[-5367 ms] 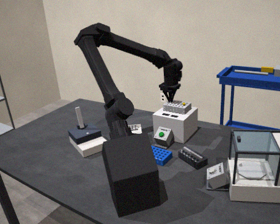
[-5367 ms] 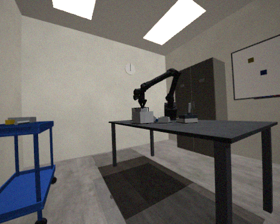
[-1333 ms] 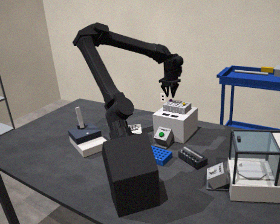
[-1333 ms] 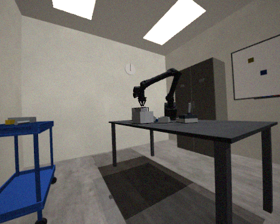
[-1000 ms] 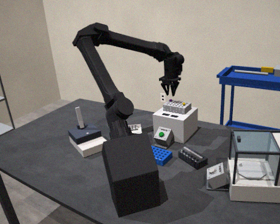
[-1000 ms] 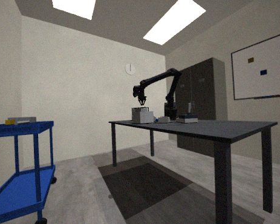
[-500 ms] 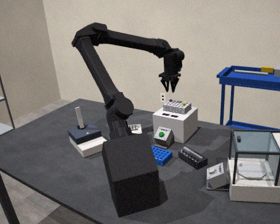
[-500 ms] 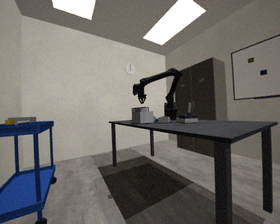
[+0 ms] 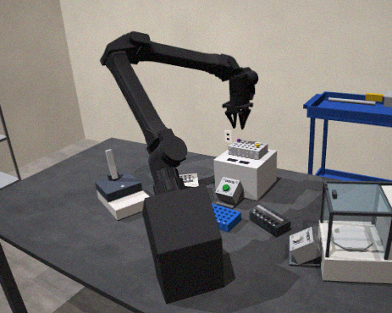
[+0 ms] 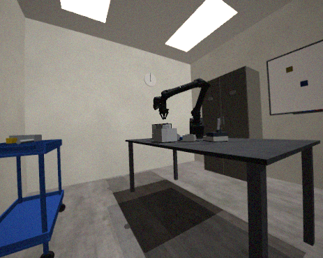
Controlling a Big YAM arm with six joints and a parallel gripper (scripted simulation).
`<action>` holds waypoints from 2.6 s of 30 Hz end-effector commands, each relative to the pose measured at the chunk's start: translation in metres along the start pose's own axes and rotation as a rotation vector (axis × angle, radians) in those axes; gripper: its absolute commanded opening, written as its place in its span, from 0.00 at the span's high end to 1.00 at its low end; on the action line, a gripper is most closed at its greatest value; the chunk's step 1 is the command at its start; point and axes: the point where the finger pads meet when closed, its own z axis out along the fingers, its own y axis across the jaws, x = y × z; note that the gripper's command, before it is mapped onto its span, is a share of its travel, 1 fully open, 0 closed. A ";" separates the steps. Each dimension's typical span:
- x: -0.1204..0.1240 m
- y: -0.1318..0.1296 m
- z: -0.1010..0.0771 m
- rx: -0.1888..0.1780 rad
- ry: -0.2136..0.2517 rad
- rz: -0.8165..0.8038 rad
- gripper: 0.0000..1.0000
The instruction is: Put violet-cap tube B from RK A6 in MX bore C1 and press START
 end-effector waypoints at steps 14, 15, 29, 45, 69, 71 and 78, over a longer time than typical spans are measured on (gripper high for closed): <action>-0.010 0.004 -0.011 0.004 -0.026 -0.026 0.64; -0.010 0.004 -0.011 0.004 -0.026 -0.026 0.64; 0.016 -0.002 0.000 0.007 -0.033 -0.044 1.00; 0.111 -0.030 0.038 0.009 -0.034 -0.095 1.00; 0.191 -0.048 0.075 -0.002 -0.003 -0.122 1.00; 0.181 -0.046 0.070 0.003 -0.018 -0.126 1.00; 0.196 -0.049 0.070 0.004 -0.224 -0.072 1.00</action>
